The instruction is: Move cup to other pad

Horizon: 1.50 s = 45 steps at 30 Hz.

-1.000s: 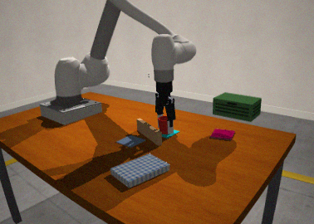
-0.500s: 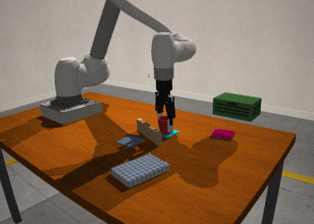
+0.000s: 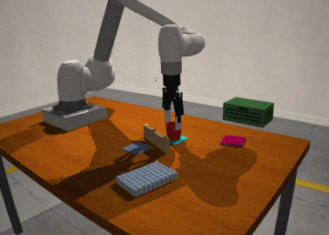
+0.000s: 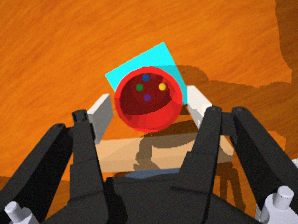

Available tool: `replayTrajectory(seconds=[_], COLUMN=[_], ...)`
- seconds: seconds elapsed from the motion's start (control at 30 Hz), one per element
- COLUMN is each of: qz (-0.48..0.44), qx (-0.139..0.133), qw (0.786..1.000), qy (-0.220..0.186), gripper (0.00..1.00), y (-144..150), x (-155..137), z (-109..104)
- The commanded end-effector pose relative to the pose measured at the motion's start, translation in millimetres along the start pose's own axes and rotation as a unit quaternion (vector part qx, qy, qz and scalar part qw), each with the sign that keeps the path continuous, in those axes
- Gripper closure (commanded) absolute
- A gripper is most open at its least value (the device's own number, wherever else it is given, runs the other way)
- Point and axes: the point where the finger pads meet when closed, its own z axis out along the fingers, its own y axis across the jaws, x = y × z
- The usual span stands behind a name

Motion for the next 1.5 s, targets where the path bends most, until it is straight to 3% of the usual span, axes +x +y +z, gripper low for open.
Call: replayTrajectory(seconds=[0.0,0.4,1.47], qz=[0.0,0.0,0.0], qx=[0.0,0.0,0.0], qw=[1.0,1.0,1.0], qy=[0.0,0.0,0.0], gripper=[0.41,0.41,0.41], y=[0.0,0.0,0.0], x=[0.1,0.1,0.1], z=[-9.6,-39.8,-42.6])
